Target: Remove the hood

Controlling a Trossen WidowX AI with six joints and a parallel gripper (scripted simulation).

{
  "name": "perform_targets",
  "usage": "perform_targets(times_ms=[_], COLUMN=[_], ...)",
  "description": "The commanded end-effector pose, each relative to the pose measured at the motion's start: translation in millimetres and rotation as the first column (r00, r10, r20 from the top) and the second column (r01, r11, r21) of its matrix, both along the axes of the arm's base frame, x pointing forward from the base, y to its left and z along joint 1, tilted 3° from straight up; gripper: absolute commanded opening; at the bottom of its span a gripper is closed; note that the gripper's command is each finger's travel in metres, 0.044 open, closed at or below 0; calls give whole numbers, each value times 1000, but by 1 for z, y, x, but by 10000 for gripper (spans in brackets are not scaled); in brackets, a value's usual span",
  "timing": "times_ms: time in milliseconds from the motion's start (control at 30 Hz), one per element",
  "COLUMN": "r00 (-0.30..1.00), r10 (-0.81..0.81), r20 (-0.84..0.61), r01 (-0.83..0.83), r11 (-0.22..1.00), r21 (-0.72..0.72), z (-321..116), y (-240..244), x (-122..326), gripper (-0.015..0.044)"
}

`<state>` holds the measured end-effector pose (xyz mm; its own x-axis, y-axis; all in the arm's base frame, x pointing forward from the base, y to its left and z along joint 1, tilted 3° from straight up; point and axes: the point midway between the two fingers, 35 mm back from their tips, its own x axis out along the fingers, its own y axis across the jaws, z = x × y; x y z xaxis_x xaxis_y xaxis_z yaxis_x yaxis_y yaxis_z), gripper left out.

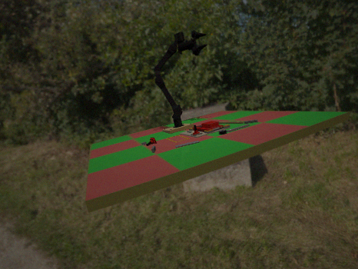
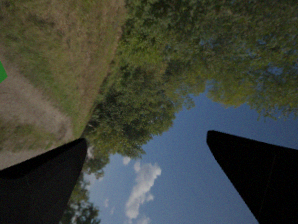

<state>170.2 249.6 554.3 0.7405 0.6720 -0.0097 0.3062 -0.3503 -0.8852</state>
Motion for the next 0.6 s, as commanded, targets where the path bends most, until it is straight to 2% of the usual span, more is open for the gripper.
perform_targets(times_ms=[0, 267, 567], r00=[984, 826, 420], r10=[-80, -225, -337], r20=[-158, -517, -843], r01=[87, 296, 638], r11=[996, 953, 770], r21=[36, 58, 10], z=[-32, -114, -217], y=[10, 14, -24], x=[33, 98, 165], gripper=[440, 440, 440])
